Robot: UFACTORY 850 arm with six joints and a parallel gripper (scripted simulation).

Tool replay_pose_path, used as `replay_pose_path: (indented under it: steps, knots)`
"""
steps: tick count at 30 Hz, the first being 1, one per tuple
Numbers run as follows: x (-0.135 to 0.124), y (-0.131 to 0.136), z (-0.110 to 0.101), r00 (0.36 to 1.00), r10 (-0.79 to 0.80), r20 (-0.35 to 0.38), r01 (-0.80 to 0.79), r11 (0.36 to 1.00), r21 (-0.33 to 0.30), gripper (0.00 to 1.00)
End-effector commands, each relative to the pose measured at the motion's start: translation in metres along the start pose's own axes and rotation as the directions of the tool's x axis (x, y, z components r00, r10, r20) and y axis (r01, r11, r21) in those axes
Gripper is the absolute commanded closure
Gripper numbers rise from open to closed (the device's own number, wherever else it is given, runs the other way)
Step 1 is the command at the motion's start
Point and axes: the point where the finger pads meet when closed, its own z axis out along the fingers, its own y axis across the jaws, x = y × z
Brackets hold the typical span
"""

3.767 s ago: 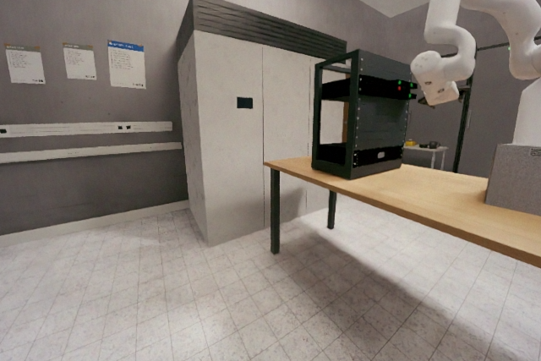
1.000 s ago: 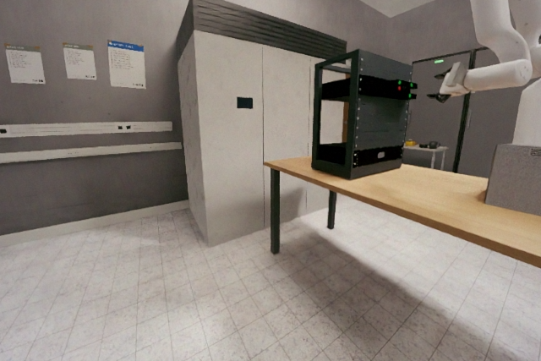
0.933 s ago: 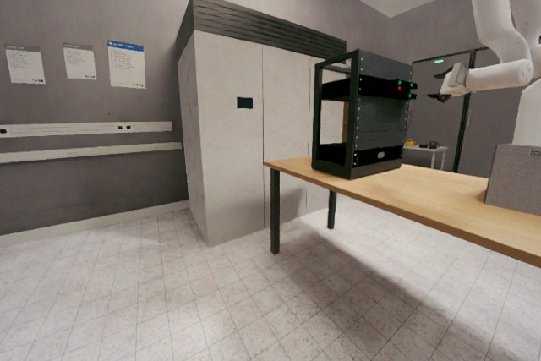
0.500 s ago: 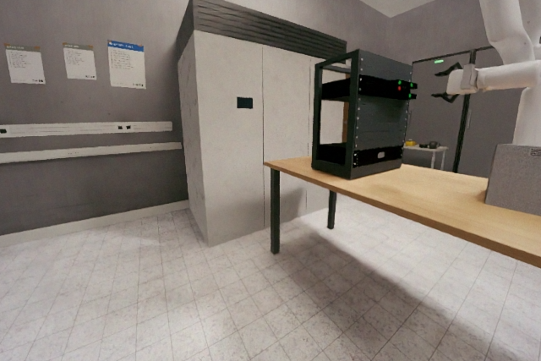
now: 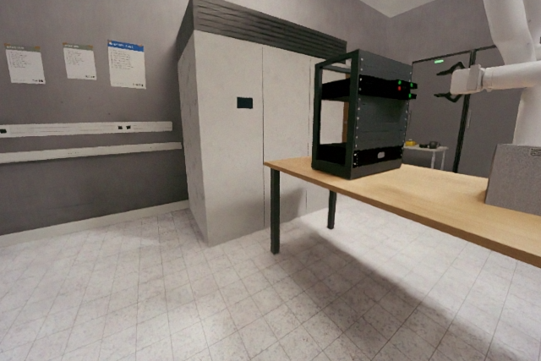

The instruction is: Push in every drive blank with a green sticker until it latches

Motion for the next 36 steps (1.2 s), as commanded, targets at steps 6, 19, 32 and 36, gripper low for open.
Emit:
replay_pose_path:
  steps: [6,19,32,36]
  knots:
    - [0.001,0.000,-0.001,1.000,-0.011,-0.014,0.011,1.000,0.001,0.00]
    - [0.001,0.000,-0.001,1.000,-0.011,-0.014,0.011,1.000,0.001,0.00]
    - [-0.013,0.006,0.012,1.000,-0.011,-0.014,0.011,1.000,0.001,0.00]
    - [-0.018,0.008,0.018,1.000,-0.011,-0.014,0.011,1.000,0.001,0.00]
